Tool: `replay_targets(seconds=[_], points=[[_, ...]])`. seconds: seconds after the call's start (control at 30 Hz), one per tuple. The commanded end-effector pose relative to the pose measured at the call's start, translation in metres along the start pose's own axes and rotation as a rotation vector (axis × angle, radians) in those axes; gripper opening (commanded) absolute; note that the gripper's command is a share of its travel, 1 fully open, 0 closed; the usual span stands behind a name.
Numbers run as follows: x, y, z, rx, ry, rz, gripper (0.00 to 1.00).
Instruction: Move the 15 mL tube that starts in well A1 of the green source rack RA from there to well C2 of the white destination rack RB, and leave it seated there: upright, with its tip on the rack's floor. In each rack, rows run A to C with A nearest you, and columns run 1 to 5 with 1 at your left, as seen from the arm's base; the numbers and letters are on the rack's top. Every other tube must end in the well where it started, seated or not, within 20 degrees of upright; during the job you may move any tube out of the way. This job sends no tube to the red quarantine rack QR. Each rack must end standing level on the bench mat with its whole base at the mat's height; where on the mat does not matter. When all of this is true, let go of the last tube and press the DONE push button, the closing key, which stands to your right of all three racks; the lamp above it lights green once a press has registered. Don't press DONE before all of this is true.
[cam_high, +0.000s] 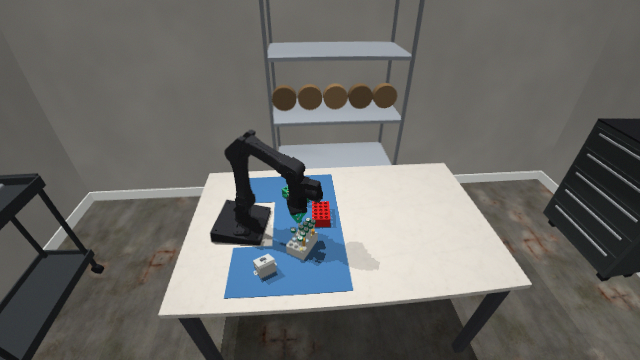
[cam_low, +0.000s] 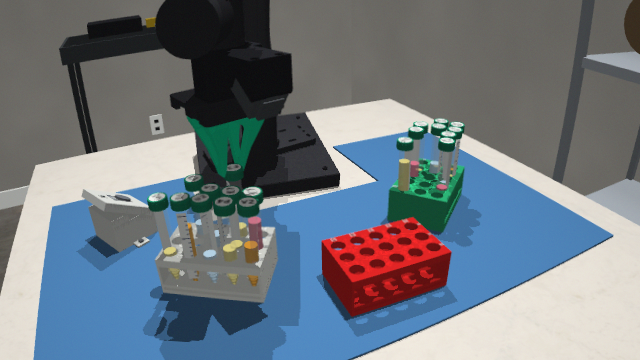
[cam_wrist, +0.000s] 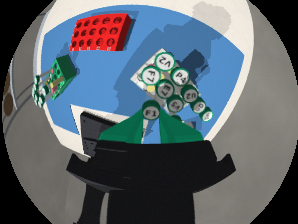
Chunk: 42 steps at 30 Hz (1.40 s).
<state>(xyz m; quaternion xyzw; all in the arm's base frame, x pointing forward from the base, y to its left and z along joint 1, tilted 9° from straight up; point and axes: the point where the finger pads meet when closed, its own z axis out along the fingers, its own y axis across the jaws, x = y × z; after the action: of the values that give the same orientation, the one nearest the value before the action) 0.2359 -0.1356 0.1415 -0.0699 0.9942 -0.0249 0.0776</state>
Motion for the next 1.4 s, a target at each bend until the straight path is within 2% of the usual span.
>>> replay_targets(seconds=[0.0, 0.9, 1.37], points=[[-0.001, -0.001, -0.002, 0.006, -0.007, 0.000, 0.00], [-0.001, 0.000, 0.011, 0.006, -0.007, 0.000, 0.00], [-0.001, 0.000, 0.012, 0.006, -0.007, 0.000, 0.00]])
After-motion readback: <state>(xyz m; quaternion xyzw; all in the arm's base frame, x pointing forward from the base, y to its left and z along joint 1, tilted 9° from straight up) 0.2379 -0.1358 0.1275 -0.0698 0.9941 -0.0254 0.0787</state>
